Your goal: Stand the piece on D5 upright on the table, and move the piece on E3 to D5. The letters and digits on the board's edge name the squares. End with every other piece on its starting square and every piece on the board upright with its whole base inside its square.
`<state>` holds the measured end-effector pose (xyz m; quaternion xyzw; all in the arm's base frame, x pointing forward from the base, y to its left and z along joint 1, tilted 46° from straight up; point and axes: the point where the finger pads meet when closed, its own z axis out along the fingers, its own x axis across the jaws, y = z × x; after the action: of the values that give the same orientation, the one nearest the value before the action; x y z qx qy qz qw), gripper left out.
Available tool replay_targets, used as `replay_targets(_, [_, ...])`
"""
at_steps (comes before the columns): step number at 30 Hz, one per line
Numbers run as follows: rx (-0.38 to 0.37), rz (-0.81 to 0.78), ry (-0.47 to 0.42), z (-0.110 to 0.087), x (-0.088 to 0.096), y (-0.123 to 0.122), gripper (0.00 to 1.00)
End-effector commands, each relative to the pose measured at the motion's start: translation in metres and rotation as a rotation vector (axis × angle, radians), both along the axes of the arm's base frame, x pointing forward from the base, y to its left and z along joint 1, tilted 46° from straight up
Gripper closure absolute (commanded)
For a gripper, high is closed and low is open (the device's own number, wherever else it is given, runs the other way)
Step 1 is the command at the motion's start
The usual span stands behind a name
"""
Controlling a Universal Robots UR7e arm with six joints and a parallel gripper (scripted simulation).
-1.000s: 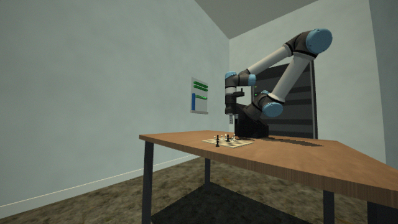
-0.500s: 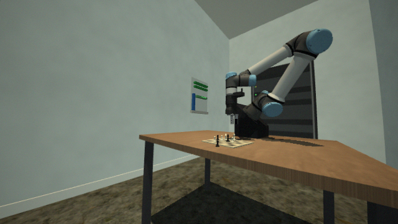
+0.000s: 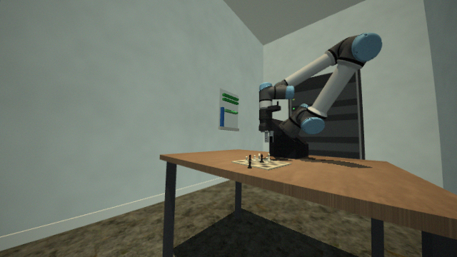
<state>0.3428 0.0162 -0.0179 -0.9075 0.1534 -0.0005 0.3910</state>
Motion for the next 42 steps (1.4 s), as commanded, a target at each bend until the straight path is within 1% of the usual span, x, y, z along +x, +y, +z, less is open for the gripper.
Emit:
replay_targets(1, [-0.001, 0.000, -0.001, 0.000, 0.000, 0.000, 0.27])
replay_targets(25, [-0.001, -0.001, 0.000, -0.001, 0.000, 0.000, 0.27])
replay_targets(42, [-0.002, -0.001, 0.000, -0.011, 0.002, 0.010, 0.27])
